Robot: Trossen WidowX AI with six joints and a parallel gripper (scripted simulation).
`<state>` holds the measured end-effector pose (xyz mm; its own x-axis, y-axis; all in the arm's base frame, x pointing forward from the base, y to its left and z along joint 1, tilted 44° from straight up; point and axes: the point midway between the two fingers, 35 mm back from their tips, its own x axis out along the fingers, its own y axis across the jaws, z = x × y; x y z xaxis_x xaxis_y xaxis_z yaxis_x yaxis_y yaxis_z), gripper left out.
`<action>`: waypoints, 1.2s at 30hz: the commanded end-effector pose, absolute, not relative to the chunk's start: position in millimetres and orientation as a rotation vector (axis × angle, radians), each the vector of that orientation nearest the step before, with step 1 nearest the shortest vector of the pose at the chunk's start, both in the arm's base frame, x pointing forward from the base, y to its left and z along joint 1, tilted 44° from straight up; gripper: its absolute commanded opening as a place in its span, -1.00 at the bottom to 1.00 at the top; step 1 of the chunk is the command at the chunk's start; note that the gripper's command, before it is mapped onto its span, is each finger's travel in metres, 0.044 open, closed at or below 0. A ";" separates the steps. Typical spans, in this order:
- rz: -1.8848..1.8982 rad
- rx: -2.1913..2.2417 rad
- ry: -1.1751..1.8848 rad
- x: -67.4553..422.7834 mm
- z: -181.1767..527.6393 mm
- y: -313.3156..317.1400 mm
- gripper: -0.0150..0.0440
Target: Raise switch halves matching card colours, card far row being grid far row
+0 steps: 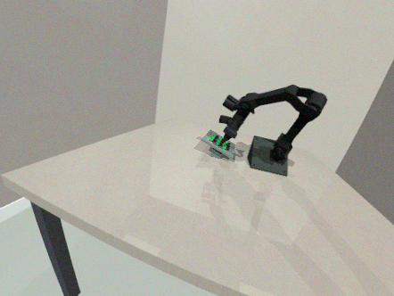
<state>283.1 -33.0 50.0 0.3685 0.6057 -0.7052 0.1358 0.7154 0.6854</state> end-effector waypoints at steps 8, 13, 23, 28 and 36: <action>0.344 0.754 1.182 285.8 43.0 -25.7 -0.49; 0.344 0.754 1.182 285.8 43.0 -25.7 -0.49; 0.344 0.754 1.182 285.9 42.9 -25.6 -0.49; 0.344 0.754 1.182 286.1 42.4 -25.1 -0.49; 0.344 0.755 1.182 286.5 41.6 -24.5 -0.49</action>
<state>286.1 -25.0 42.0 0.3649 0.6092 -0.7040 0.1351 0.7135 0.6875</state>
